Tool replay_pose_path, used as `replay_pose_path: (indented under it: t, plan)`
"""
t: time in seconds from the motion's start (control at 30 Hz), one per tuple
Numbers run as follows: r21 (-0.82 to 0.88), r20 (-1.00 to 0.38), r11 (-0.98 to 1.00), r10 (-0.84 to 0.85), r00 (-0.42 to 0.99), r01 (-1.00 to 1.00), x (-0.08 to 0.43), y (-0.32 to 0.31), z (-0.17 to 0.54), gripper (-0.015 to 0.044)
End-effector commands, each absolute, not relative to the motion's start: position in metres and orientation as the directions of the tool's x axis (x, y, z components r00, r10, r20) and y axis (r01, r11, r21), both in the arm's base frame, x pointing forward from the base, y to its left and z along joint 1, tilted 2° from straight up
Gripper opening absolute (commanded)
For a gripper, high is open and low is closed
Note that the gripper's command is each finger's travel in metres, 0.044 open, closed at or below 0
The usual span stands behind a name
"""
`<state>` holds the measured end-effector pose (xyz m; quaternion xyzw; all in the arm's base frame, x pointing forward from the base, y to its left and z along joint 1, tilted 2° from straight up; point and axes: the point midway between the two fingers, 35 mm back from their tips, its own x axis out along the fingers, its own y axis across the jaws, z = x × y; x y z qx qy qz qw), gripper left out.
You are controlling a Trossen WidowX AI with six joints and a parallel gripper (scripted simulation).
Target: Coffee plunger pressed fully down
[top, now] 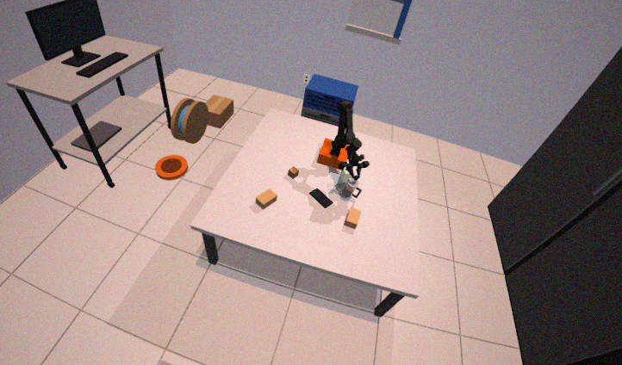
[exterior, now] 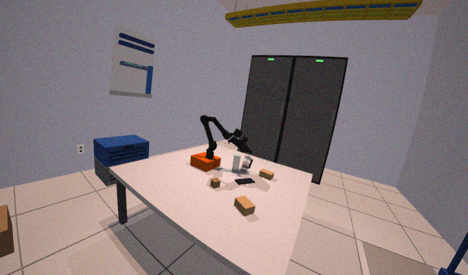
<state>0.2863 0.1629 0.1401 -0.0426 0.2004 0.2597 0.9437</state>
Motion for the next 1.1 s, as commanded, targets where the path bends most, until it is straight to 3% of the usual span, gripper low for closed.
replay_pose_path:
  t: [0.0, 1.07]
  plan:
    - [0.032, -0.467, 0.864, 0.457, 0.757, -0.502, 0.2832, 0.1617, 0.1149, 0.0122]
    - [0.032, -0.466, 0.864, 0.457, 0.757, -0.502, 0.2925, 0.1674, 0.1190, 0.0122]
